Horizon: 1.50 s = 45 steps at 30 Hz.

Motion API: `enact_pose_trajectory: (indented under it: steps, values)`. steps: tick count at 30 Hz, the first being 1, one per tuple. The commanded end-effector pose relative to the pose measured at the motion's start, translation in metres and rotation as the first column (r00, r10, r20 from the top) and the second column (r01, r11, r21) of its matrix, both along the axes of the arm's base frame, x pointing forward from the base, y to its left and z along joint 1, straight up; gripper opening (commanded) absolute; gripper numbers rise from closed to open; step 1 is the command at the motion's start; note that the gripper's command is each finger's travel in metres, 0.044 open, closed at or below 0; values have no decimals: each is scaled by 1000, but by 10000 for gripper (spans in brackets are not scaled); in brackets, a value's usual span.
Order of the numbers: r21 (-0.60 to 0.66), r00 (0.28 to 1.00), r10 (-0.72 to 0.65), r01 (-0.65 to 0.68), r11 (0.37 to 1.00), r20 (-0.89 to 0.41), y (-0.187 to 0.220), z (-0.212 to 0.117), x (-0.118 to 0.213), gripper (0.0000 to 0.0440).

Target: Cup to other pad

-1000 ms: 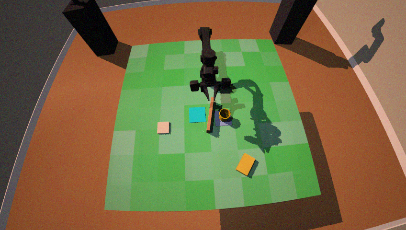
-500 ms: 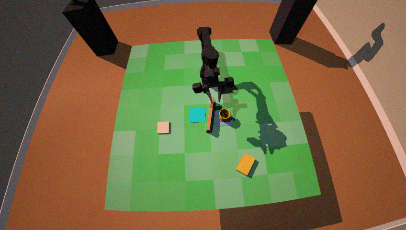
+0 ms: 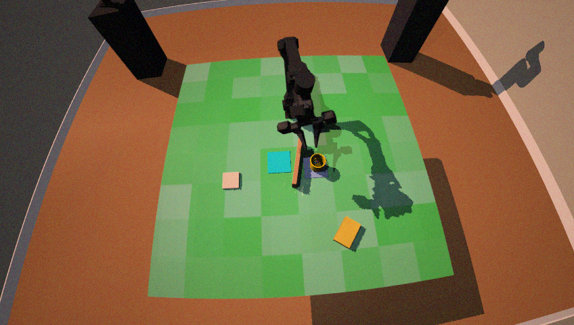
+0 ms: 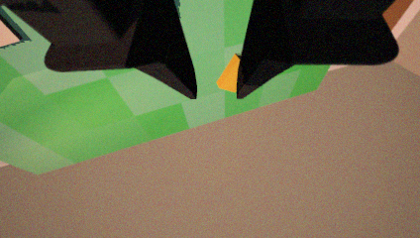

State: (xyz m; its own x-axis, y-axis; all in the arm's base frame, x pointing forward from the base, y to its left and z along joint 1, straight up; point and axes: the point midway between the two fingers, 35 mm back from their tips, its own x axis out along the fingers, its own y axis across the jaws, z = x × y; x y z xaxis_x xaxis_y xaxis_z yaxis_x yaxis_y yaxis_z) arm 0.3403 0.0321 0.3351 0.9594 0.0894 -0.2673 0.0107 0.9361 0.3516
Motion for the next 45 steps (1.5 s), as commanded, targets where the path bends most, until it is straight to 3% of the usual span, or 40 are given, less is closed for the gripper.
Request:
enact_pose_trajectory:
  steps: [1,24,45]
  values:
    - [42,999,1,1,999,-42,5,0,3,146]
    - [280,933,-4,112,953,-360,35,-17,12,159]
    - [334,753,-43,341,879,-657,57,-49,7,149]
